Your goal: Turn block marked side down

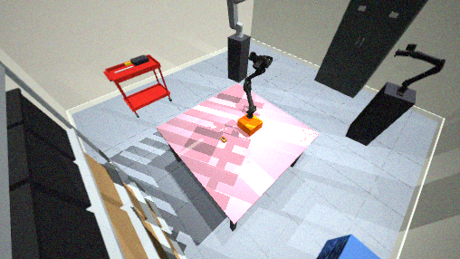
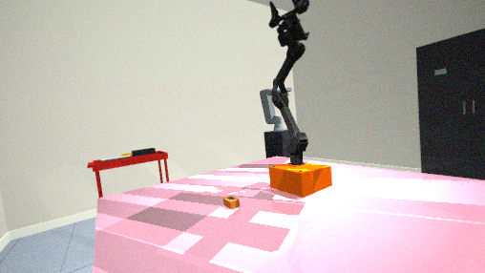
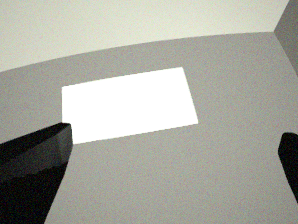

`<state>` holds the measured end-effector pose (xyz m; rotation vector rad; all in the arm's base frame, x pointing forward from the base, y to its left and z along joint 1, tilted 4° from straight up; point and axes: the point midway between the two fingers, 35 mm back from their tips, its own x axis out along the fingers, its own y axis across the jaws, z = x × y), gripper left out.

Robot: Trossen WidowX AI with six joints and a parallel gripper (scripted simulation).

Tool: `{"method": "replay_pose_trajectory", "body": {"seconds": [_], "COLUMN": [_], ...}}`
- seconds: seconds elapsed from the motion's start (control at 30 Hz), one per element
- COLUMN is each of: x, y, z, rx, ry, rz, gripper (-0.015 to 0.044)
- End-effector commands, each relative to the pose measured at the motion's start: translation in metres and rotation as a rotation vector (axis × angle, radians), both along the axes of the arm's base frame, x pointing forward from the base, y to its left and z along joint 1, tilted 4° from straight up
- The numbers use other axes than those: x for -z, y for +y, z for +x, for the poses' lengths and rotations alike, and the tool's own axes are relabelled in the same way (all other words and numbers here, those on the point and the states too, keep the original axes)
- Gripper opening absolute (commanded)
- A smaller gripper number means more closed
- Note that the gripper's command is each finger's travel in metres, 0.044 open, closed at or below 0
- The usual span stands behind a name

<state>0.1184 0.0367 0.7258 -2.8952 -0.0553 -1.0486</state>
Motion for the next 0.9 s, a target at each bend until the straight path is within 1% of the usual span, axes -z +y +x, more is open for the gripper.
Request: {"method": "replay_pose_trajectory", "body": {"seconds": [0.0, 0.17, 0.27, 0.47, 0.57, 0.67, 0.87], "x": [0.004, 0.013, 0.024, 0.050, 0.063, 0.073, 0.116], "y": [0.042, 0.080, 0.109, 0.152, 0.164, 0.163, 0.186], "z": [0.007, 0.021, 0.037, 0.078, 0.095, 0.116, 0.167], "rx": [0.139, 0.263, 0.355, 0.510, 0.558, 0.641, 0.720], "ry": [-0.033, -0.051, -0.061, -0.076, -0.075, -0.037, -0.001], "rz": [-0.226, -0.434, -0.607, -0.910, -1.019, -1.122, -1.425], "gripper": [0.0440, 0.0440, 0.0440, 0.0440, 0.0440, 0.0440, 0.0440]}}
